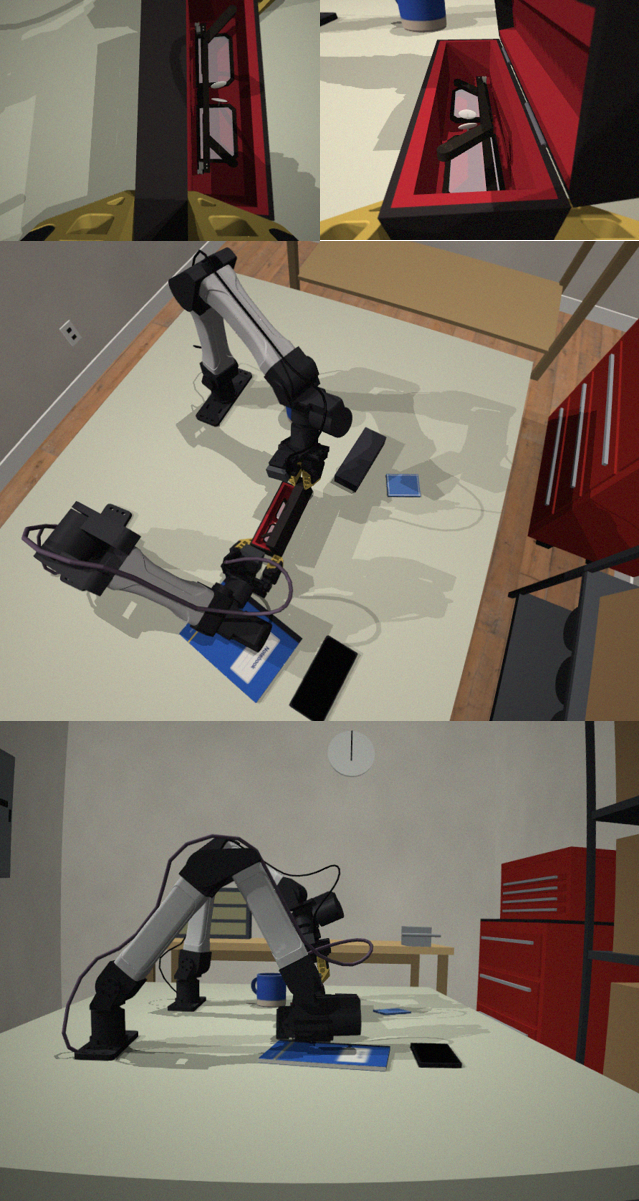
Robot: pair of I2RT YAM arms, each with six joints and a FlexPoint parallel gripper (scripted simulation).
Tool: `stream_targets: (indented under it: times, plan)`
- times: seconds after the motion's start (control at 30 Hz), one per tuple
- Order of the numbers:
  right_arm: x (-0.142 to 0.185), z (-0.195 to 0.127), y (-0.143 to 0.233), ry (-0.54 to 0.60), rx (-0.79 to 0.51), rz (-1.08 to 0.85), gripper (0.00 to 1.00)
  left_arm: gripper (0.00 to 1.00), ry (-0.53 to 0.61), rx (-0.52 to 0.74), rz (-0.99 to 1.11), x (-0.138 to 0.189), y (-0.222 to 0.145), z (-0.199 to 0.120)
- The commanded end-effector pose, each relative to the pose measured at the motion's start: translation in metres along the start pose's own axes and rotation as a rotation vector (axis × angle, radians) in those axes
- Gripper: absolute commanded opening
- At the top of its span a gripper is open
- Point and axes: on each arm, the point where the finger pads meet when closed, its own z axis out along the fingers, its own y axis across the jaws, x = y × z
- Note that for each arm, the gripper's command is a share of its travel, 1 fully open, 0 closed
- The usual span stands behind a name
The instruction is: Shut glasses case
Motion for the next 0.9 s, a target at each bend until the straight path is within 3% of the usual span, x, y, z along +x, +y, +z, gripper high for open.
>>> stream_targets:
  times: [0.0,0.63,0.87]
  plan:
    - [-0.001,-0.004,-0.001,0.018,0.014,0.007,0.5,0.1,-0.007,-0.118,0.093,-0.008,0.0,-0.003]
    - [-0.001,-0.004,-0.001,0.018,0.014,0.007,0.5,0.1,-0.011,-0.492,0.356,-0.005,-0.025,-0.001]
    - [-0.001,-0.004,-0.001,0.018,0.014,0.007,0.5,0.1,0.01,-0.602,0.448,0.008,-0.04,0.016]
